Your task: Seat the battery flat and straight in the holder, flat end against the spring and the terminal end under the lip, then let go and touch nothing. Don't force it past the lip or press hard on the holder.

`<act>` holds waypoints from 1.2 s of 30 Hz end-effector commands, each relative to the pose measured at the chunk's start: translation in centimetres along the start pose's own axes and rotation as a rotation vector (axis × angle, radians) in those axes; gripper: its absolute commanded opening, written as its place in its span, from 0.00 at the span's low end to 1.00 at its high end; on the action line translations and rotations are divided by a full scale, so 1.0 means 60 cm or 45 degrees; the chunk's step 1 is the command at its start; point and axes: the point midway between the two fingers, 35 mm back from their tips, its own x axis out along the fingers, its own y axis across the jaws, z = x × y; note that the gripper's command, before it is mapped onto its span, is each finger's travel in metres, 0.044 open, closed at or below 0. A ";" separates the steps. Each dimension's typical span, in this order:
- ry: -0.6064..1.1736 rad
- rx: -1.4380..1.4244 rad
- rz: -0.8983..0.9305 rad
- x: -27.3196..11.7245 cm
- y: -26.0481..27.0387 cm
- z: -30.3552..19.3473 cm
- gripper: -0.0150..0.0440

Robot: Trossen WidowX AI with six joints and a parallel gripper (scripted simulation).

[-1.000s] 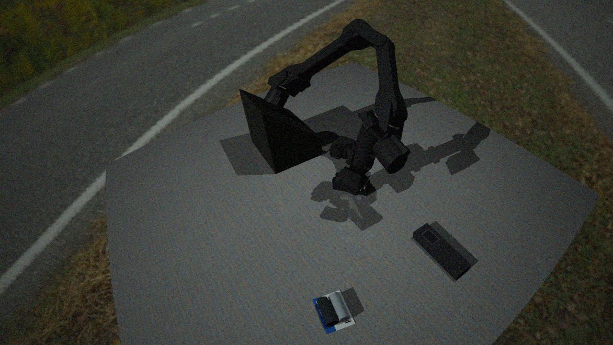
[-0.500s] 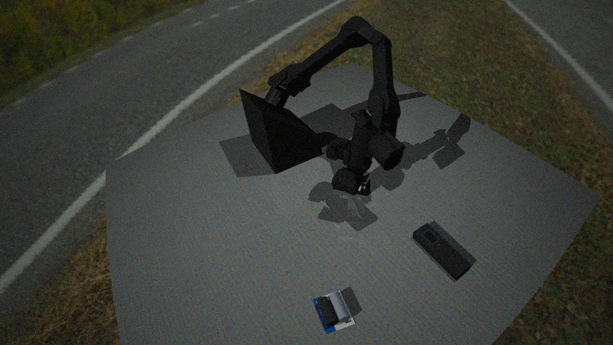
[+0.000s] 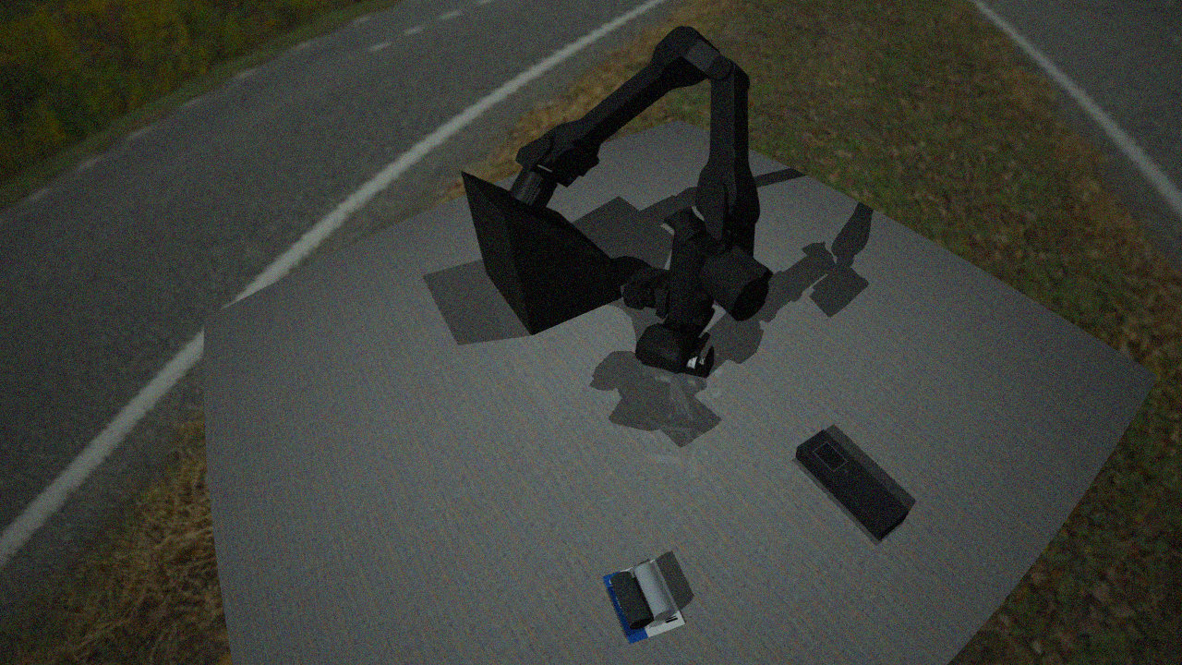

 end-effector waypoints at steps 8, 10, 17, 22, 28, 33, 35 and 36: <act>0.092 -0.021 0.005 -0.001 -0.002 -0.008 0.38; 0.104 -0.022 0.006 0.000 -0.002 -0.008 0.38; 0.147 -0.024 0.008 0.001 -0.004 -0.007 0.38; 0.176 -0.025 0.012 0.002 -0.005 -0.006 0.38; 0.188 -0.025 0.014 0.002 -0.005 -0.005 0.38; 0.192 -0.025 0.016 0.004 -0.005 0.001 0.38; 0.194 -0.025 0.017 0.004 -0.005 0.004 0.38; 0.195 -0.025 0.017 0.004 -0.005 0.005 0.38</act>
